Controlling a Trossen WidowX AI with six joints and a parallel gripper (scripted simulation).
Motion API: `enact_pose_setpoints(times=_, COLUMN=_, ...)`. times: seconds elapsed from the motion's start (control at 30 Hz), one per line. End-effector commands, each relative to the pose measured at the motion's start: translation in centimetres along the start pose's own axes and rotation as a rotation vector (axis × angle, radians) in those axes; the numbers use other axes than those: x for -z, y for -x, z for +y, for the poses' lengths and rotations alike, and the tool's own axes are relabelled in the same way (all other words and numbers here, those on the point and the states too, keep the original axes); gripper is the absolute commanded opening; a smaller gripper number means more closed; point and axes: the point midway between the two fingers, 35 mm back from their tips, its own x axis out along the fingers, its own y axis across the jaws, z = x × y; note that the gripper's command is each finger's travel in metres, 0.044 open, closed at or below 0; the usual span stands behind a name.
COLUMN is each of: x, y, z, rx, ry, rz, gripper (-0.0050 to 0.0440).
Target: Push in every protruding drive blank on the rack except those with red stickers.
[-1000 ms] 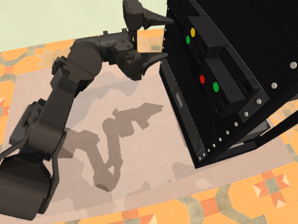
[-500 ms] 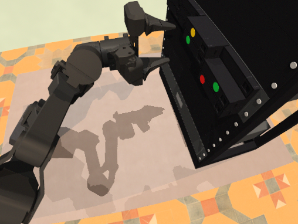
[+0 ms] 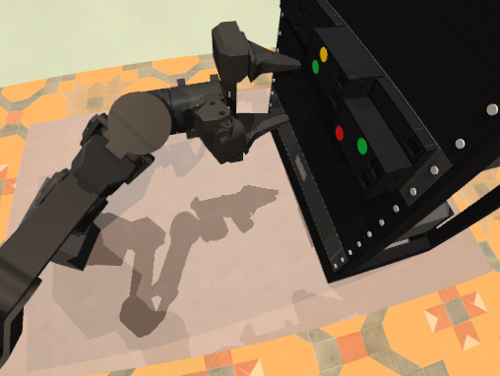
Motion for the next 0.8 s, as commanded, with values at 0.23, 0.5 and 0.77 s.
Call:
enact_pose_setpoints(times=0.23, x=-2.4, y=-0.1, z=-0.2, rx=-0.011, ry=-0.011, rz=0.005, gripper=0.0440)
enact_pose_setpoints(times=0.5, x=-3.7, y=-0.1, z=-0.6, rx=-0.011, ry=-0.011, rz=0.005, gripper=0.0440)
enact_pose_setpoints(times=0.77, x=-4.6, y=0.0, z=-0.8, rx=-0.011, ry=-0.011, rz=0.005, gripper=0.0440)
